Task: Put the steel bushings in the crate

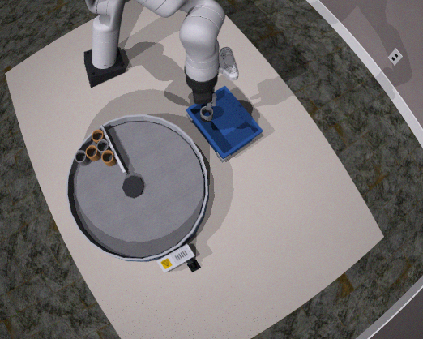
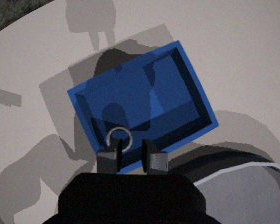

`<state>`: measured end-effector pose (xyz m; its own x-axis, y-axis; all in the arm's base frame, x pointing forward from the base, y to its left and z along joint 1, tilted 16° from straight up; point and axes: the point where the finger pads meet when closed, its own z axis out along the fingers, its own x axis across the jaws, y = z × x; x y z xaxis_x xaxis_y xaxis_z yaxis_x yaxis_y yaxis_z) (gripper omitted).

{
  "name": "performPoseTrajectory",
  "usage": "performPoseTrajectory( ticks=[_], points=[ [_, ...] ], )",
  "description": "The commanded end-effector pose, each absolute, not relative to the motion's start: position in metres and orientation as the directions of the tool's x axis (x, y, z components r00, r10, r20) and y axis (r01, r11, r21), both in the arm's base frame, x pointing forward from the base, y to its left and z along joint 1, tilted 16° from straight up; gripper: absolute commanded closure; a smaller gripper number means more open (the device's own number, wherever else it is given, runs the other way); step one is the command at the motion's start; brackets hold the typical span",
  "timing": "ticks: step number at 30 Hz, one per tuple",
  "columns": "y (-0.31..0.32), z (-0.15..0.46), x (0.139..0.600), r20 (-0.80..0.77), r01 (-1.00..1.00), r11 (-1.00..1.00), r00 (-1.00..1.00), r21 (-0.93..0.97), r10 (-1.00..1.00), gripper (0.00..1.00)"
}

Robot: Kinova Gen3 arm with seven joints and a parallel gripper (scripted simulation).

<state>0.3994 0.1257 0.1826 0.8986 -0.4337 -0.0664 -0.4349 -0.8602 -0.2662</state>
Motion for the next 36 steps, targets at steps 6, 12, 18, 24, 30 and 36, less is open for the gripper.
performPoseTrajectory(
  ticks=[6,12,18,24,30,36],
  points=[
    [0.126,0.183,0.400,-0.065,-0.435,-0.860,0.898,-0.267,-0.434,0.53],
    [0.126,0.183,0.400,-0.065,-0.435,-0.860,0.898,-0.267,-0.434,0.53],
    [0.126,0.183,0.400,-0.065,-0.435,-0.860,0.898,-0.267,-0.434,0.53],
    [0.126,0.183,0.400,-0.065,-0.435,-0.860,0.898,-0.267,-0.434,0.53],
    [0.126,0.183,0.400,-0.065,-0.435,-0.860,0.898,-0.267,-0.434,0.53],
    [0.104,0.176,0.394,-0.065,-0.435,-0.860,0.899,-0.266,-0.434,0.55]
  ],
)
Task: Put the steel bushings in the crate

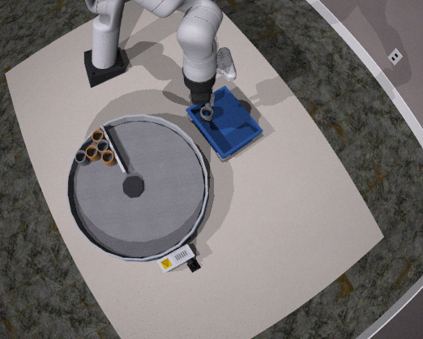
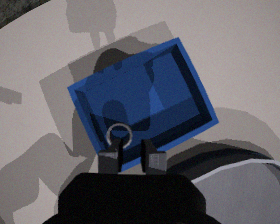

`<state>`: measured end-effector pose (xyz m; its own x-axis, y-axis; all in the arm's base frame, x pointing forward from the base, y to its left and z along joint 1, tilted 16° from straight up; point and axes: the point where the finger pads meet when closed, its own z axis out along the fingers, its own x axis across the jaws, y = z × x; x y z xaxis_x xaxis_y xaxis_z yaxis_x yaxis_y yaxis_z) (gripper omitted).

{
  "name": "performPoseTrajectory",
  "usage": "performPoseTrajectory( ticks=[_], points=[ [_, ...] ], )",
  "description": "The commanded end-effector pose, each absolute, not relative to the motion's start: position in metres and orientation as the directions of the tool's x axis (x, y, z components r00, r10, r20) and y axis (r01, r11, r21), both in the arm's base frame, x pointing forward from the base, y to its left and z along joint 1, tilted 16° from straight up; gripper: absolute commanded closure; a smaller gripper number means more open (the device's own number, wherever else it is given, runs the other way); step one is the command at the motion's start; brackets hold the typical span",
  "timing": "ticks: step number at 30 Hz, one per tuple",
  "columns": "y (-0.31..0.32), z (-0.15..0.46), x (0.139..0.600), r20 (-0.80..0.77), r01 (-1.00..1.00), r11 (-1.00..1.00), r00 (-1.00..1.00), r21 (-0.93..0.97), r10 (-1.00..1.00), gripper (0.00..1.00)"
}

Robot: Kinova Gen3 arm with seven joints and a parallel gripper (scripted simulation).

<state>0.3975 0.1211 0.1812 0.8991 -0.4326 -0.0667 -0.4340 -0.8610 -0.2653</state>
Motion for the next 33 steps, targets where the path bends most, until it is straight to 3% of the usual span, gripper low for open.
performPoseTrajectory(
  ticks=[1,15,20,33],
  points=[
    [0.093,0.173,0.392,-0.065,-0.435,-0.860,0.899,-0.266,-0.434,0.55],
    [0.071,0.166,0.386,-0.066,-0.435,-0.860,0.899,-0.266,-0.434,0.55],
    [0.018,0.150,0.371,-0.073,-0.443,-0.858,0.895,-0.260,-0.440,0.55],
    [0.011,0.148,0.367,-0.080,-0.450,-0.855,0.892,-0.259,-0.445,0.55]
  ],
)
